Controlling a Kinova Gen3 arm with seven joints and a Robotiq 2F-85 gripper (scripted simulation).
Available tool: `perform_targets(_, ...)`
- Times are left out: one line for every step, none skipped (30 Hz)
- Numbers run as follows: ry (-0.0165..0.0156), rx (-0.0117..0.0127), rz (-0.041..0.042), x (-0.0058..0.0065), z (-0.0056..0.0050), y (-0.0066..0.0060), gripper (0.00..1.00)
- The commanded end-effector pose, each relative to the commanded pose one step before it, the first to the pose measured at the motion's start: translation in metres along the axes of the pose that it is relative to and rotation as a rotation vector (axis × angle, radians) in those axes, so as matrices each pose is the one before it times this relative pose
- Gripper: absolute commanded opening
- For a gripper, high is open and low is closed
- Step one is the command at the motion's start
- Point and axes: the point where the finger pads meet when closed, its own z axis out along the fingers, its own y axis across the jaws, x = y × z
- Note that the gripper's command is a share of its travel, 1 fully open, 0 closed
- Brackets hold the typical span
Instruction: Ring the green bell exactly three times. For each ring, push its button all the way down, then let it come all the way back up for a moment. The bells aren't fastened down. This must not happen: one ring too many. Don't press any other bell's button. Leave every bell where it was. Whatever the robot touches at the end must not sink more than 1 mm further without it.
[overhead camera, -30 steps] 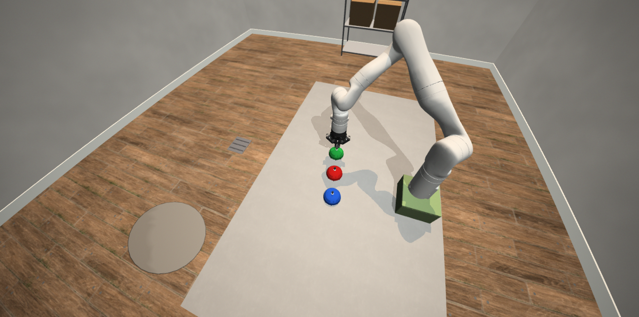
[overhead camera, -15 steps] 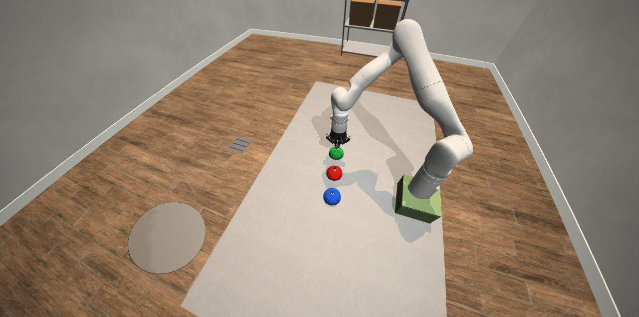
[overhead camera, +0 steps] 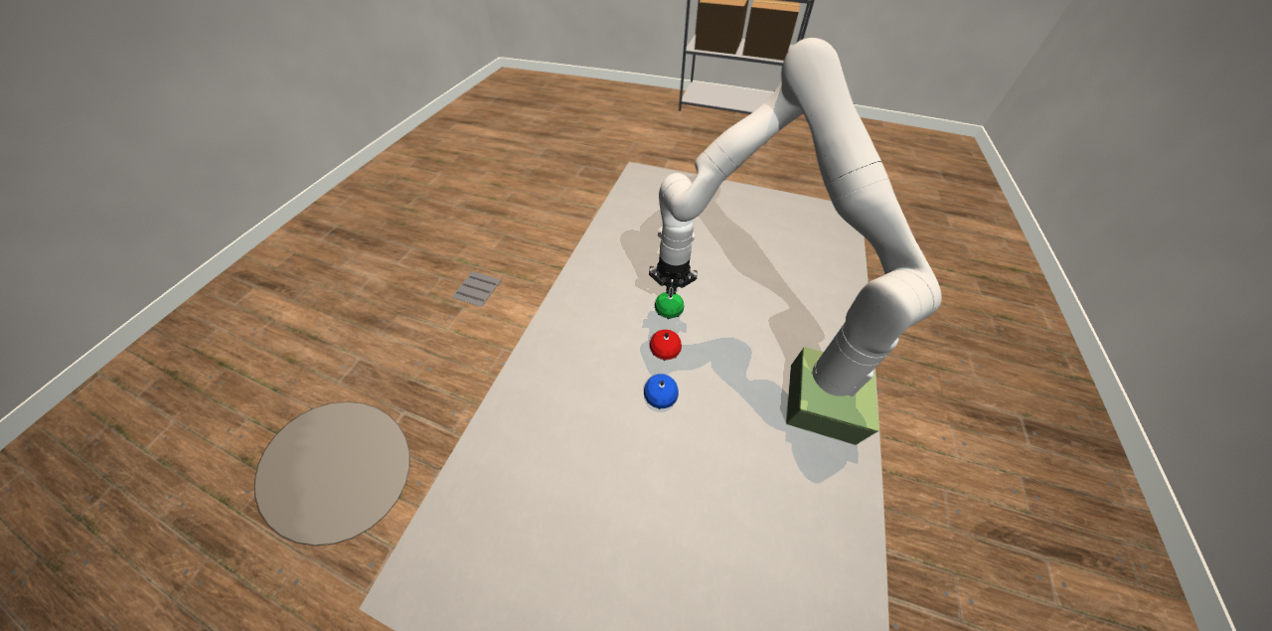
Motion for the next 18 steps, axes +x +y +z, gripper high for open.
perform_targets(0.00104, 0.00131, -0.00007, 0.00026, -0.00065, -0.00048, 0.00)
perform_targets(0.00000, 0.00000, 0.00000, 0.00000, 0.00000, 0.00000, 0.00)
perform_targets(0.00000, 0.00000, 0.00000, 0.00000, 0.00000, 0.00000, 0.00)
perform_targets(0.00000, 0.00000, 0.00000, 0.00000, 0.00000, 0.00000, 0.00)
perform_targets(0.00000, 0.00000, 0.00000, 0.00000, 0.00000, 0.00000, 0.00)
perform_targets(0.00000, 0.00000, 0.00000, 0.00000, 0.00000, 0.00000, 0.00)
perform_targets(0.00000, 0.00000, 0.00000, 0.00000, 0.00000, 0.00000, 0.00)
perform_targets(0.00000, 0.00000, 0.00000, 0.00000, 0.00000, 0.00000, 0.00)
perform_targets(0.00000, 0.00000, 0.00000, 0.00000, -0.00002, 0.00000, 0.00)
perform_targets(0.00000, 0.00000, 0.00000, 0.00002, -0.00010, -0.00001, 0.00)
perform_targets(0.00000, 0.00000, 0.00000, 0.00005, -0.00023, -0.00001, 0.00)
perform_targets(0.00000, 0.00000, 0.00000, 0.00008, -0.00037, -0.00002, 0.00)
perform_targets(0.00000, 0.00000, 0.00000, 0.00010, -0.00051, -0.00003, 0.00)
perform_targets(0.00000, 0.00000, 0.00000, 0.00013, -0.00063, -0.00004, 0.00)
perform_targets(-0.00001, 0.00000, 0.00000, 0.00014, -0.00070, -0.00004, 0.00)
perform_targets(0.00000, 0.00000, 0.00000, 0.00015, -0.00073, -0.00004, 0.00)
perform_targets(0.00000, 0.00000, 0.00000, 0.00015, -0.00071, -0.00004, 0.00)
perform_targets(0.00000, 0.00000, 0.00000, 0.00013, -0.00063, -0.00004, 0.00)
